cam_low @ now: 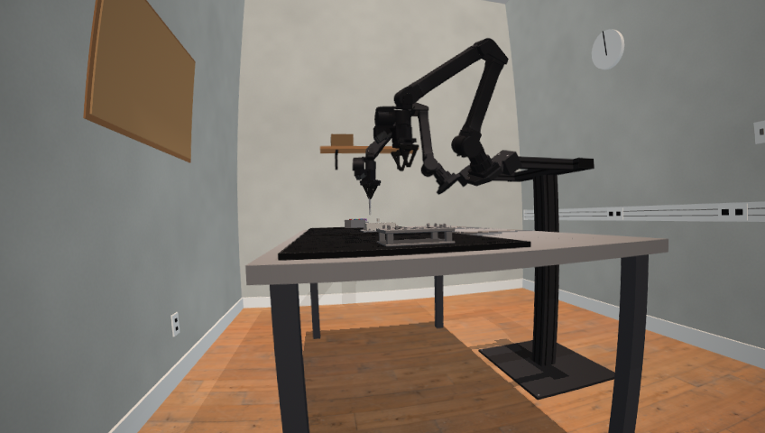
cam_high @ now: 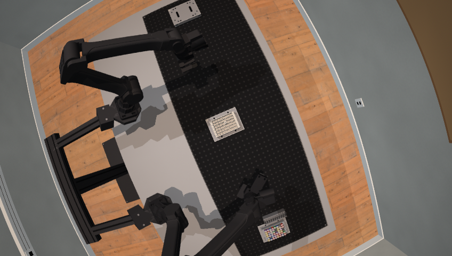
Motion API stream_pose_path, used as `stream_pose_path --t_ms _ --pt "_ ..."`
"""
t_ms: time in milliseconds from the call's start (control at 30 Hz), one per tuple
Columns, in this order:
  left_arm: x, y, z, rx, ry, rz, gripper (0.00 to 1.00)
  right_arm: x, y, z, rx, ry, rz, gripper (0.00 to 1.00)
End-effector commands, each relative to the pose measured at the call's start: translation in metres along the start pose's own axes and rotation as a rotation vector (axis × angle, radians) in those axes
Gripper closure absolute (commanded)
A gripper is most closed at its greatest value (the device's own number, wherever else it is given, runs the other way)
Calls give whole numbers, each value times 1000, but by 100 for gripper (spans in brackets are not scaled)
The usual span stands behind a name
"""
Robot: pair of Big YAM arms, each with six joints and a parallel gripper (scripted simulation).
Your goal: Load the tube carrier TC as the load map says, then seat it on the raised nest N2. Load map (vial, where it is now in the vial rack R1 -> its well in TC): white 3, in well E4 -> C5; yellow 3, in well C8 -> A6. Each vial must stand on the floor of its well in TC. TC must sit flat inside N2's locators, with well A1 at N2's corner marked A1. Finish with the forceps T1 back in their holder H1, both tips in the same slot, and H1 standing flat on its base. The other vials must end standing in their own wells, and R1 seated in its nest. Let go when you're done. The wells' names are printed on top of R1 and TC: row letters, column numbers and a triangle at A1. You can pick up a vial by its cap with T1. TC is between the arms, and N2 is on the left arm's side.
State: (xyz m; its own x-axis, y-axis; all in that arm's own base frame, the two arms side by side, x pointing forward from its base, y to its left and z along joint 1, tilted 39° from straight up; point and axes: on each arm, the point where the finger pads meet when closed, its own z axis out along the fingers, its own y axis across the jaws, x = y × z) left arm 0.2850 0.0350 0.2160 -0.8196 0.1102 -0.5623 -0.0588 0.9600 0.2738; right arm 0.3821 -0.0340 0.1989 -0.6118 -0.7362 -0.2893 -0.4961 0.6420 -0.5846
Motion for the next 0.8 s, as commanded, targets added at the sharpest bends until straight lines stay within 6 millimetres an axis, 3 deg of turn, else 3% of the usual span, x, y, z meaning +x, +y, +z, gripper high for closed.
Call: stream_pose_path --t_ms 0,133,233,300,767 --pt "-12 2 -8 2 -28 7 0 4 -22 -10 18 -8 -26 93" --pt "-12 2 -8 2 -28 7 0 13 -38 -13 26 -11 -25 93" --pt "-12 2 -8 2 -28 7 0 20 -34 -11 16 -5 -27 93" --pt "-12 2 -8 2 -28 7 0 20 -48 -16 30 -14 -26 93" --pt "-12 2 -8 2 -28 7 0 57 -78 -8 7 6 -32 93"
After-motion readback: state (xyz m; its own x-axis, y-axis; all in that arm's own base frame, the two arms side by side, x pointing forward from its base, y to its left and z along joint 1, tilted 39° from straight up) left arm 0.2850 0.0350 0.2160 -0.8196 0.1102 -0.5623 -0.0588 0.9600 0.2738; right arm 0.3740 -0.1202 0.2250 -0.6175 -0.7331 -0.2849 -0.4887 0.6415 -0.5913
